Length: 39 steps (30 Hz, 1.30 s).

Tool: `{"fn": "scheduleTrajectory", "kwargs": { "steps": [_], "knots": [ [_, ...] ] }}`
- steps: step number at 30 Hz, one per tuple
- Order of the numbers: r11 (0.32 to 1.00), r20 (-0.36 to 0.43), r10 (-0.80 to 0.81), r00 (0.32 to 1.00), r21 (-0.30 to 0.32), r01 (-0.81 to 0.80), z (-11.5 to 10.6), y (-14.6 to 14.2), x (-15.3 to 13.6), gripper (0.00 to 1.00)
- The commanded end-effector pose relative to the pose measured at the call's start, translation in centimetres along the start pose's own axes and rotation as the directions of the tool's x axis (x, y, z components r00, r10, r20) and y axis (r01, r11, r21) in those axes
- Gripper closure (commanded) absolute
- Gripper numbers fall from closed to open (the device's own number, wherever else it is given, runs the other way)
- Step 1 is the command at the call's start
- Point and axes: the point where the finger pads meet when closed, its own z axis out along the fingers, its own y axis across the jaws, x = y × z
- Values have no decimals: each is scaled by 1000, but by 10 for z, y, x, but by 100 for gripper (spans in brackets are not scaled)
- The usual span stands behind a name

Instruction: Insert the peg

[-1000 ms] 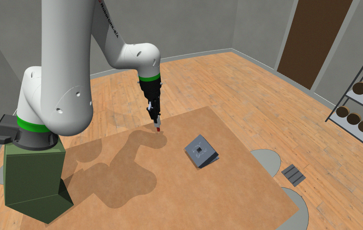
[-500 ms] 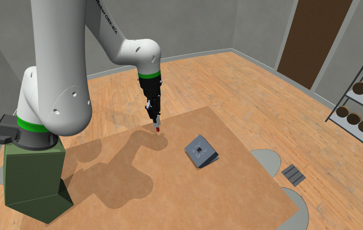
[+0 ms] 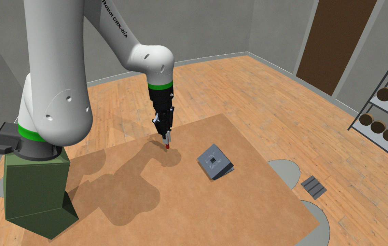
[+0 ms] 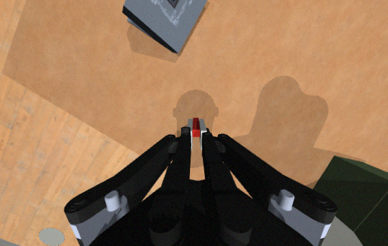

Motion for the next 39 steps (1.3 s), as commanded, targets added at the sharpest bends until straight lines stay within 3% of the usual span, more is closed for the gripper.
{"fn": "scheduleTrajectory", "kwargs": {
  "steps": [1, 17, 39],
  "knots": [
    [998, 7, 58, 998, -10, -58, 1, 11, 5, 100],
    [960, 23, 279, 960, -40, -278, 5, 48, 18, 100],
    [824, 46, 566, 823, -62, -563, 7, 87, 25, 100]
  ]
}}
